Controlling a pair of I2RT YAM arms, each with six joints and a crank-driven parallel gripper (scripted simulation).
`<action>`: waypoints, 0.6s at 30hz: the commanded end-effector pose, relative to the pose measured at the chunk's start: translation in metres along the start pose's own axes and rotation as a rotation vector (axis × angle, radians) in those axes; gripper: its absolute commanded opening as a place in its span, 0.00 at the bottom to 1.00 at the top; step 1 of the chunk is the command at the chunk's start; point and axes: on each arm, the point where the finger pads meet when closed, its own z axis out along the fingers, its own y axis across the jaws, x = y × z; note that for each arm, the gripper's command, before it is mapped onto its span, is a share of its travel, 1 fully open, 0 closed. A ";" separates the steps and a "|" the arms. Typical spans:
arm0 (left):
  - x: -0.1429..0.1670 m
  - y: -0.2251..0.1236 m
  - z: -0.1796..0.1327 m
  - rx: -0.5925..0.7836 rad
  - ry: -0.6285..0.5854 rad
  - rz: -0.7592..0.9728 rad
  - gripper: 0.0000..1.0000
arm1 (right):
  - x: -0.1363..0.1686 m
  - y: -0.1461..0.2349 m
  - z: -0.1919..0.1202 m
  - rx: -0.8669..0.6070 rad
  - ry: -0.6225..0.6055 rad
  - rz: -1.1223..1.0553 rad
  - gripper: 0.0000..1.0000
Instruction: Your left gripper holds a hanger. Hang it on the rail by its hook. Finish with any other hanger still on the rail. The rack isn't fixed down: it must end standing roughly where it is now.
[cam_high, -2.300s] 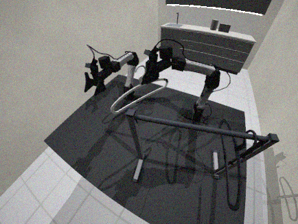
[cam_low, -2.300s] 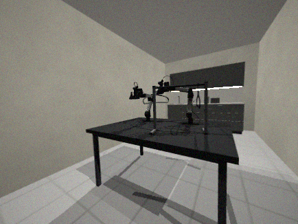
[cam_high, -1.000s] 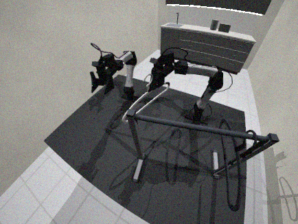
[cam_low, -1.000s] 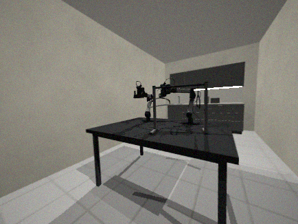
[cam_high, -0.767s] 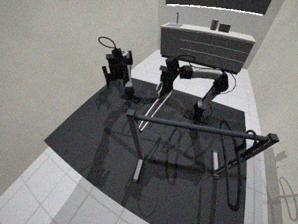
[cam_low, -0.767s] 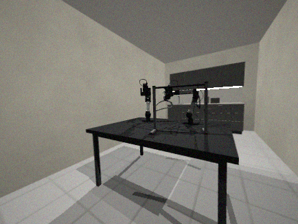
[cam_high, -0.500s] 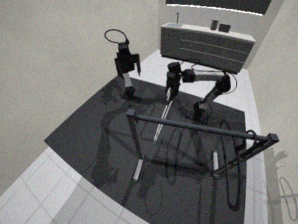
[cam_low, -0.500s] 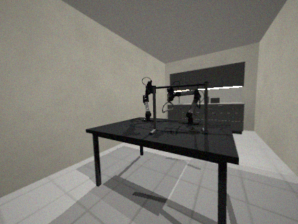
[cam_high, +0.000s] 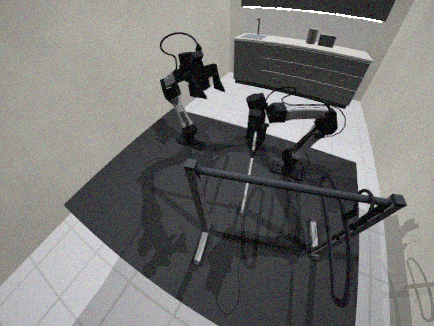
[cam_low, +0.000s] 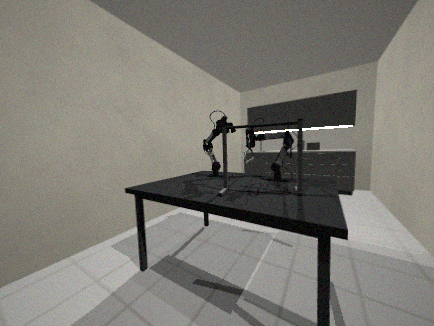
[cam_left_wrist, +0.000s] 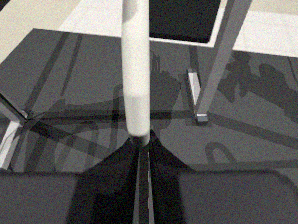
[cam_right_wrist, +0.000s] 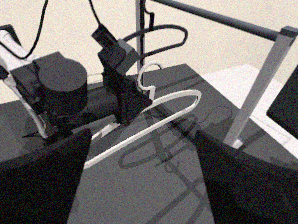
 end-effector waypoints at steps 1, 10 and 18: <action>-0.023 0.006 -0.002 -0.023 -0.018 -0.048 0.02 | -0.002 0.001 -0.005 0.008 0.022 -0.007 1.00; -0.032 0.018 0.000 -0.050 -0.030 -0.060 0.02 | -0.002 0.000 -0.004 0.015 0.019 -0.007 1.00; -0.036 0.029 0.014 -0.029 -0.026 -0.063 0.02 | -0.003 0.000 -0.004 0.015 0.018 -0.007 1.00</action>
